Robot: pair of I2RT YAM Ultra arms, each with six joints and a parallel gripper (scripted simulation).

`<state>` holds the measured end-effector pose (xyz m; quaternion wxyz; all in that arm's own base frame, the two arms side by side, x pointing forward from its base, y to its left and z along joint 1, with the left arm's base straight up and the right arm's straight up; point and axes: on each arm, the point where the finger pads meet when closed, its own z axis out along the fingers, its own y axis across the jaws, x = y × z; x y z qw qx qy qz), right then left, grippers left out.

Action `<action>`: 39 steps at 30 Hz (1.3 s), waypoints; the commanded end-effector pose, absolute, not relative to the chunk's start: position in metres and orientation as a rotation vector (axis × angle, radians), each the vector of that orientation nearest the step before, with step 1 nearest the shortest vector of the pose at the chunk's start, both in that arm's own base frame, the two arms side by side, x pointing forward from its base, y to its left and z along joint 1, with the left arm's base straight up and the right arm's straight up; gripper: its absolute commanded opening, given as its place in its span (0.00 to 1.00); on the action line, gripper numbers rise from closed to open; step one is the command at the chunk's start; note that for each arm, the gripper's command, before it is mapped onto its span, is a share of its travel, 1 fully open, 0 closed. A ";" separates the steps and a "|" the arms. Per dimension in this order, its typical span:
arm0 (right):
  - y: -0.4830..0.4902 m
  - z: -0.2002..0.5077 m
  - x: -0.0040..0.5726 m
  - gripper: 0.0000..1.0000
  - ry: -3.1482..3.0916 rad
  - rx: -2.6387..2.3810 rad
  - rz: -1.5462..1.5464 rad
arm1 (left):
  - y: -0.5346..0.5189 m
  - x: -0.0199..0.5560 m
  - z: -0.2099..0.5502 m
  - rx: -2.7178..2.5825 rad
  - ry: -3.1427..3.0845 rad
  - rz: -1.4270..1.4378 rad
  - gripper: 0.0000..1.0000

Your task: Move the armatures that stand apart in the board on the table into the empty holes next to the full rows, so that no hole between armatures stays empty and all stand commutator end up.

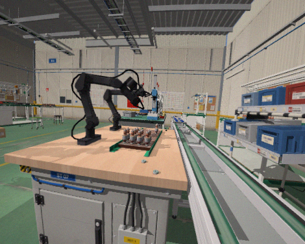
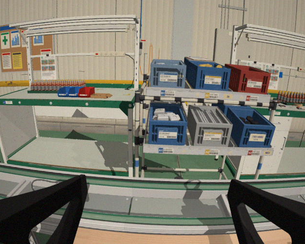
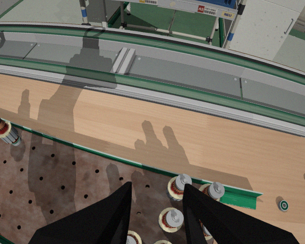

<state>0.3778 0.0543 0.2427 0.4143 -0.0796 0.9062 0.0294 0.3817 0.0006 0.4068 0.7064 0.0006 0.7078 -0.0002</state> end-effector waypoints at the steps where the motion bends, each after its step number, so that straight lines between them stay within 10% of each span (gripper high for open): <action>1: 0.049 0.263 0.392 0.37 2.160 -0.156 0.066 | 0.007 0.379 0.411 -0.014 1.568 0.021 1.00; 39: 0.005 0.435 0.368 0.37 1.510 -0.003 0.013 | 0.007 0.379 0.411 -0.014 1.568 0.021 1.00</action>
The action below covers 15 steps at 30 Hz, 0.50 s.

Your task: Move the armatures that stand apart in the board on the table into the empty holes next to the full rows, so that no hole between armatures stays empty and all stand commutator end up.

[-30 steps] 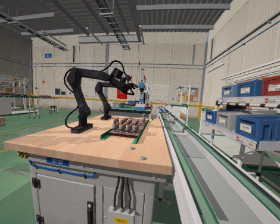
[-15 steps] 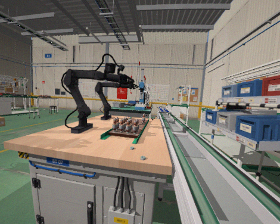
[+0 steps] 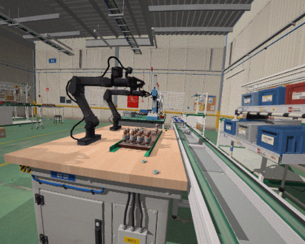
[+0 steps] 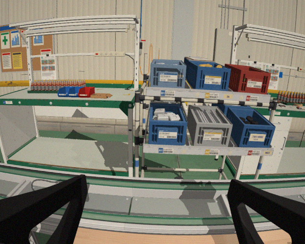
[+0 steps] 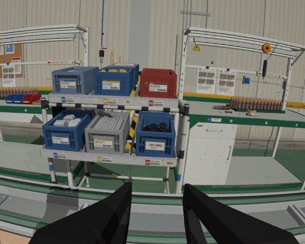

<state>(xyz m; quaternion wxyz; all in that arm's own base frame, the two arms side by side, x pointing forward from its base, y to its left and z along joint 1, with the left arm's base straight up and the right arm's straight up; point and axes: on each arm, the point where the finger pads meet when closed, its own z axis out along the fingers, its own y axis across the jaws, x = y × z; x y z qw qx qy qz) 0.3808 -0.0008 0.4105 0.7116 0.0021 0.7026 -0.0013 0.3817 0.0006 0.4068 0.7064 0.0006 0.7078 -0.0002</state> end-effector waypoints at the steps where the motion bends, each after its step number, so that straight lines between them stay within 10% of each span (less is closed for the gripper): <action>1: 0.005 0.431 0.370 0.37 1.521 -0.005 0.013 | 0.007 0.379 0.411 -0.014 1.568 0.021 1.00; 12: 0.006 0.390 0.387 0.37 1.623 -0.018 0.011 | 0.007 0.379 0.411 -0.014 1.568 0.021 1.00; 13: 0.003 0.395 0.385 0.37 1.612 -0.008 0.005 | 0.007 0.379 0.411 -0.014 1.568 0.021 0.38; 15: 0.007 0.405 0.381 0.37 1.588 -0.021 0.011 | 0.007 0.379 0.411 -0.014 1.568 0.021 0.38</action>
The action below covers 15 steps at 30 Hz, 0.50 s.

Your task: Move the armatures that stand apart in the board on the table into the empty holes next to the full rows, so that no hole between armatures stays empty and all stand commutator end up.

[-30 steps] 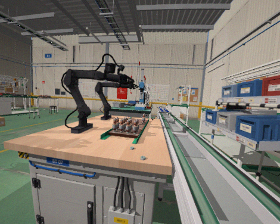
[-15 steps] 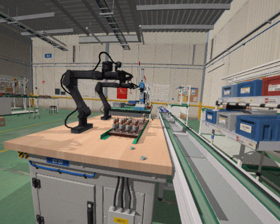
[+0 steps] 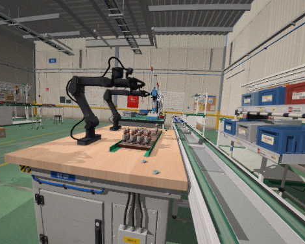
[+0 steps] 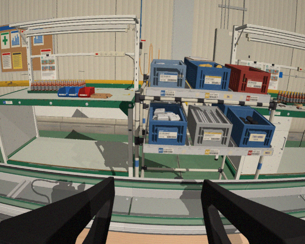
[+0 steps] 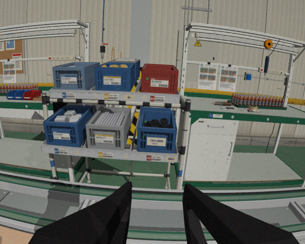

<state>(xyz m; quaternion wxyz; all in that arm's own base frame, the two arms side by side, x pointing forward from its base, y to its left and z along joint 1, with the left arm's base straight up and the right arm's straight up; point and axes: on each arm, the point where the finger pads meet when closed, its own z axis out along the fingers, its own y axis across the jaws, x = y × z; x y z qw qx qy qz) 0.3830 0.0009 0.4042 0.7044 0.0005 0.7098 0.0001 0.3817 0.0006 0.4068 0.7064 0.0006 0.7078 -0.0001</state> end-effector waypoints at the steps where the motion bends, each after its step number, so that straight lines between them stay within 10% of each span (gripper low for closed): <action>1: 0.007 0.410 0.379 0.37 1.575 -0.021 0.012 | 0.007 0.379 0.411 -0.014 1.568 0.021 0.38; 15: 0.005 0.409 0.379 0.37 1.575 -0.013 0.009 | 0.004 0.380 0.412 -0.005 1.568 0.010 0.38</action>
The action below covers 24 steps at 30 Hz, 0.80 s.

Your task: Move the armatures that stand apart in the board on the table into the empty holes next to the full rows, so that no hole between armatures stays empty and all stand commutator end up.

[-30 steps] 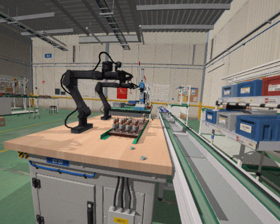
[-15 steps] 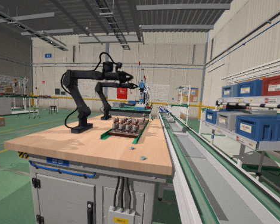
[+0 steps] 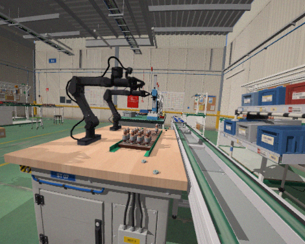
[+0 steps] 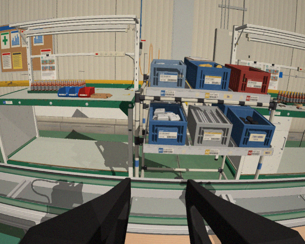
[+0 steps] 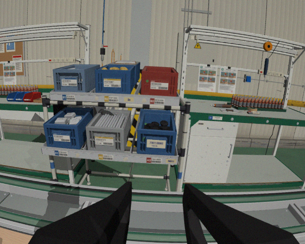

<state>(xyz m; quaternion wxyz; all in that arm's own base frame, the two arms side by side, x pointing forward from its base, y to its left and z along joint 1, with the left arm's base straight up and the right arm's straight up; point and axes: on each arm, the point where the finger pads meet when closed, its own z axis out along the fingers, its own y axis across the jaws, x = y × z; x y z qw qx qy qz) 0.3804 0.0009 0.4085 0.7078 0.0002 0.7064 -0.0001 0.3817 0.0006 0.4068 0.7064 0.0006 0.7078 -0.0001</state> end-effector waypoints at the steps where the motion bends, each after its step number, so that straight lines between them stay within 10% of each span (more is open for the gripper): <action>1: 0.008 0.410 0.379 0.37 1.575 -0.023 0.014 | -0.002 0.386 0.404 0.011 1.601 -0.003 0.38; 24: 0.008 0.410 0.379 0.37 1.575 -0.023 0.014 | -0.074 0.458 0.297 0.160 2.084 -0.100 0.38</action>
